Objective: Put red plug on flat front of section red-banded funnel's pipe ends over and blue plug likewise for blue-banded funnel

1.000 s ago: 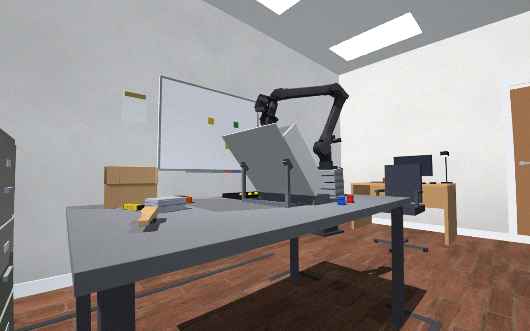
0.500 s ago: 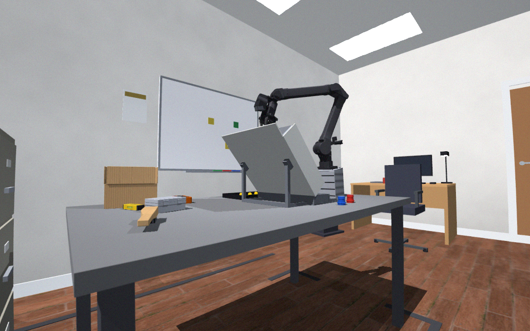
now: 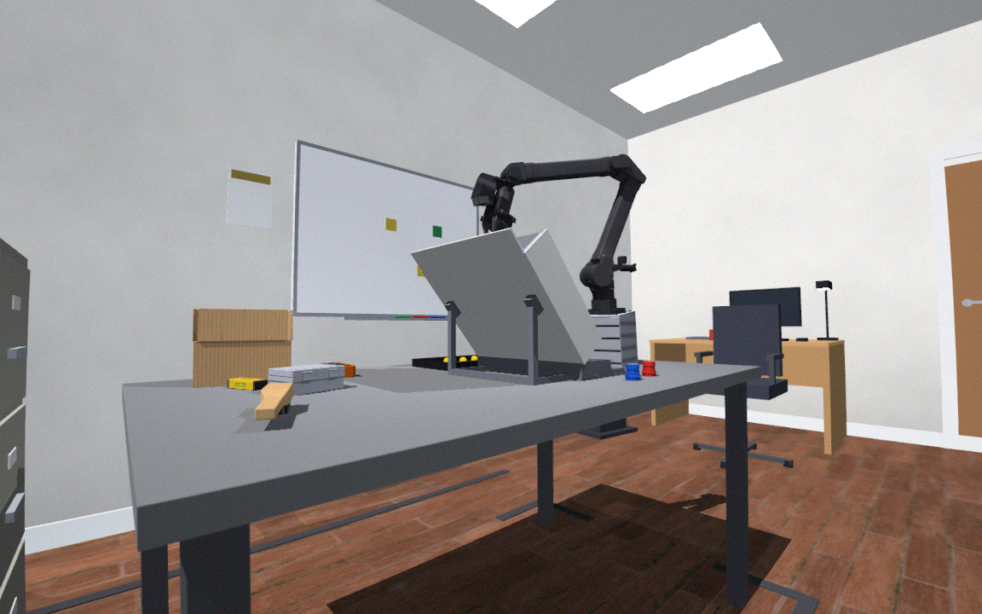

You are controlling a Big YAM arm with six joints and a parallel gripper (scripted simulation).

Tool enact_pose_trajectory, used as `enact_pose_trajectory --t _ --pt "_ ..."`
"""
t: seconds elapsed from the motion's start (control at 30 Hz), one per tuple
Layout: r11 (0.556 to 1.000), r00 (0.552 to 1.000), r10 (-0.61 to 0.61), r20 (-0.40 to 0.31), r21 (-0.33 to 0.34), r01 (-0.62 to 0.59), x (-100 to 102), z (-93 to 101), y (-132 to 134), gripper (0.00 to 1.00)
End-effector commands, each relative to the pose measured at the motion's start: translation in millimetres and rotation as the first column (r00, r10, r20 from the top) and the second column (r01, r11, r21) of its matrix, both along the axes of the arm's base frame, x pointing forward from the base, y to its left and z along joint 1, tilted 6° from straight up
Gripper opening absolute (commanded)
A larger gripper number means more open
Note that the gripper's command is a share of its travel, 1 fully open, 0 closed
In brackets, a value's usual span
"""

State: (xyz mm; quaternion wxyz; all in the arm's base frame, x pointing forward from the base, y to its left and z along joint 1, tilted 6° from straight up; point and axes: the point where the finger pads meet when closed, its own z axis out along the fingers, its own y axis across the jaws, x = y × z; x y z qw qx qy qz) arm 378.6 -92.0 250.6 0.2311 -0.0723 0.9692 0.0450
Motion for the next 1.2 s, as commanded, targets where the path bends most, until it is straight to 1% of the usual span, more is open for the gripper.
enact_pose_trajectory --t 0.0,0.4,0.9,0.97,1.17 --pt "1.0 0.998 0.0 0.06 -0.015 0.001 19.4 30.6 -1.7 0.0" --pt "1.0 0.995 -0.001 0.097 -0.023 0.003 24.9 39.7 -2.3 0.0" --pt "1.0 0.996 -0.001 0.084 -0.021 0.003 151.1 40.6 20.6 0.0" --pt "1.0 0.996 -0.001 0.084 -0.021 0.003 151.1 40.6 20.6 0.0" --pt "1.0 0.996 -0.001 0.091 -0.022 0.003 163.0 43.5 22.5 0.0"
